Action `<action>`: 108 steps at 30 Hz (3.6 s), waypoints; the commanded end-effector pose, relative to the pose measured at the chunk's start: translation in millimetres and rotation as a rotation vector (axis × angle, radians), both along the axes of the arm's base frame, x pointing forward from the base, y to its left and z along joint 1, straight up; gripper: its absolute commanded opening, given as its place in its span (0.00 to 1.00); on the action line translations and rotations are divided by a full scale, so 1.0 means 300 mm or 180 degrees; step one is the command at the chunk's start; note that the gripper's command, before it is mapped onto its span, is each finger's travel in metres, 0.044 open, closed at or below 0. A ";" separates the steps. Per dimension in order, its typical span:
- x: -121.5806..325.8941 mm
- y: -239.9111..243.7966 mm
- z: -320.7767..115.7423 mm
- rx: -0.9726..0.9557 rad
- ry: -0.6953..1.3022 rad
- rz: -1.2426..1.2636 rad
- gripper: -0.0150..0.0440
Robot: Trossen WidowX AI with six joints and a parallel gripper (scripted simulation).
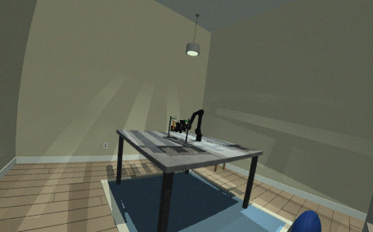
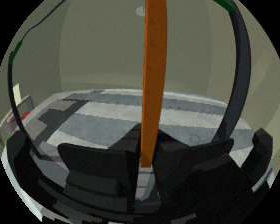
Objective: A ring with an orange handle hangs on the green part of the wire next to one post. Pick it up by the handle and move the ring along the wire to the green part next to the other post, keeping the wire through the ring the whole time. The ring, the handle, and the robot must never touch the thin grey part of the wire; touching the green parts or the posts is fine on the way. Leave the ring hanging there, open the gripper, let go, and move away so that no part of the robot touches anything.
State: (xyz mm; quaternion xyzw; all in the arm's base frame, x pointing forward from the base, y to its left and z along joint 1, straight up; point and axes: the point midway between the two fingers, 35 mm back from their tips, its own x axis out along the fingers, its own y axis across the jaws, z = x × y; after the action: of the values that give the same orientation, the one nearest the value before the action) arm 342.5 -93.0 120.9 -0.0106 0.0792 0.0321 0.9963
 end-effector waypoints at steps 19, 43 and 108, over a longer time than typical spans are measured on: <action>-0.003 0.069 0.000 -0.0005 0.0010 -0.0004 0.00; -0.005 0.106 0.002 -0.0288 0.0005 -0.0138 0.00; -0.015 0.451 -0.016 0.0673 0.0090 0.0349 0.00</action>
State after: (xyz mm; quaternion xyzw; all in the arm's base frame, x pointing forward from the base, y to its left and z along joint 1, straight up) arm 339.8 33.7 114.2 0.0720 0.0888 0.0827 0.9900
